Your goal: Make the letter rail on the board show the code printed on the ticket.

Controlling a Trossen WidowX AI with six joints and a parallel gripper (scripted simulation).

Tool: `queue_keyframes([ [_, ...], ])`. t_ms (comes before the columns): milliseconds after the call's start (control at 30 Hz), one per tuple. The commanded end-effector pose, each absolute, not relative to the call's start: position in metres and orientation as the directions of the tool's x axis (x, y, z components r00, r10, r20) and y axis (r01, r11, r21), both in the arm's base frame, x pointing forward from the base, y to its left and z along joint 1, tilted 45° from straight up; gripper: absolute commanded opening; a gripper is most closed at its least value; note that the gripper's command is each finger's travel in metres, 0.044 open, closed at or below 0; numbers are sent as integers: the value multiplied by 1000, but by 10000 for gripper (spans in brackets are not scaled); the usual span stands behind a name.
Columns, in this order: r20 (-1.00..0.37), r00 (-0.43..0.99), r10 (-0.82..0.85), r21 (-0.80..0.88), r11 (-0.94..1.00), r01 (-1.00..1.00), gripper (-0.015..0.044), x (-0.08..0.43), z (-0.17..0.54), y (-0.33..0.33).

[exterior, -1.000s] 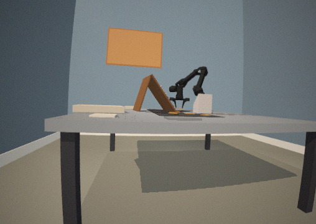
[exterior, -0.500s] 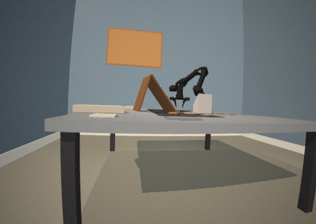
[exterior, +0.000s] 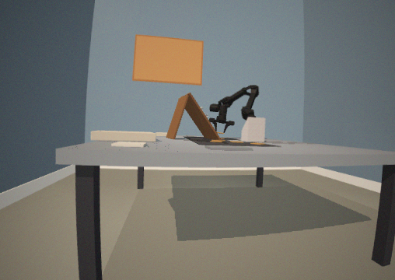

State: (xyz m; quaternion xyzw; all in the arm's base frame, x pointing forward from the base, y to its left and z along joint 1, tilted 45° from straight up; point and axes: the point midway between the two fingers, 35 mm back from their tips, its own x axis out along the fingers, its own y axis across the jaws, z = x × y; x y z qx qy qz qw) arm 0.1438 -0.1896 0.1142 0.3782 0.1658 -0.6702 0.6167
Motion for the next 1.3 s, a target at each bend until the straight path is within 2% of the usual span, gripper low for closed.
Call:
queue_keyframes([
  [0, -719, 98, -688, 248, -121, 961, 0, 161, 111, -181],
  [1267, -755, 460, -468, 276, 409, 870, 0, 263, 92, -57],
])
